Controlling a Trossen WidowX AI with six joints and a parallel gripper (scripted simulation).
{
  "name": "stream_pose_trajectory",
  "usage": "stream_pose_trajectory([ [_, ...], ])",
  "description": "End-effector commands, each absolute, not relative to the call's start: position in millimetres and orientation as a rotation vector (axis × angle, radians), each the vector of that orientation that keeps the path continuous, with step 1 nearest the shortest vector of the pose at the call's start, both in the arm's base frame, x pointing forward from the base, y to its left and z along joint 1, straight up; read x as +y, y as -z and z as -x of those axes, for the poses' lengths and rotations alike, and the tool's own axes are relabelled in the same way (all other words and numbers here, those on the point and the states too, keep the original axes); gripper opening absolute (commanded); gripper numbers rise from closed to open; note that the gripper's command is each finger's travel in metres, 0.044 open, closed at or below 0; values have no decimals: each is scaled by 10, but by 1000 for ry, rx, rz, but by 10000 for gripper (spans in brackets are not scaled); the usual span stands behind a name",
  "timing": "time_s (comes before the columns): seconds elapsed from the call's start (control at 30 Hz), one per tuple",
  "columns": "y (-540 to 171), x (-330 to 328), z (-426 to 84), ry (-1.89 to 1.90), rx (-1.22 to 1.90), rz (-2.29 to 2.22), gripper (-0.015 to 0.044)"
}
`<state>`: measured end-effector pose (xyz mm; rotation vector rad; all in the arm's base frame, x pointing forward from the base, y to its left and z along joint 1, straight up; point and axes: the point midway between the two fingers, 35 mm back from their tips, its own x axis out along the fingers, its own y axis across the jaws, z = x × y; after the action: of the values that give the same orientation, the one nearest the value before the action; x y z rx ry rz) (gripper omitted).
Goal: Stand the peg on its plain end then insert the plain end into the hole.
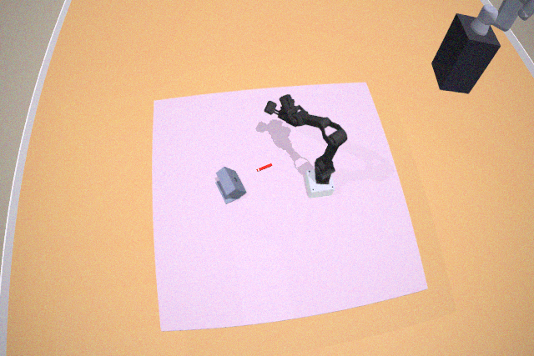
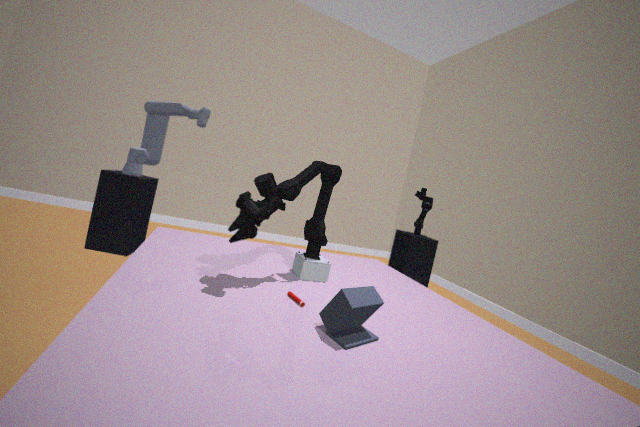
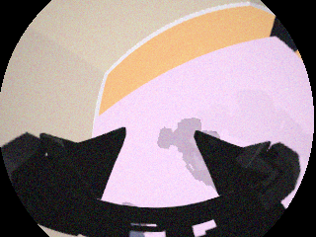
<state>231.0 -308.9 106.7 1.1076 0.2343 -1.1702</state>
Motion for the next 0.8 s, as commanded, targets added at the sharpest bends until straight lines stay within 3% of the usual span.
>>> stream_pose_trajectory([
  [0.0, -1010, -2975, -2439, 1116, 359, -1027, 440],
  [0.77, -707, -2246, -2925, 736, 926, -564, 440],
])
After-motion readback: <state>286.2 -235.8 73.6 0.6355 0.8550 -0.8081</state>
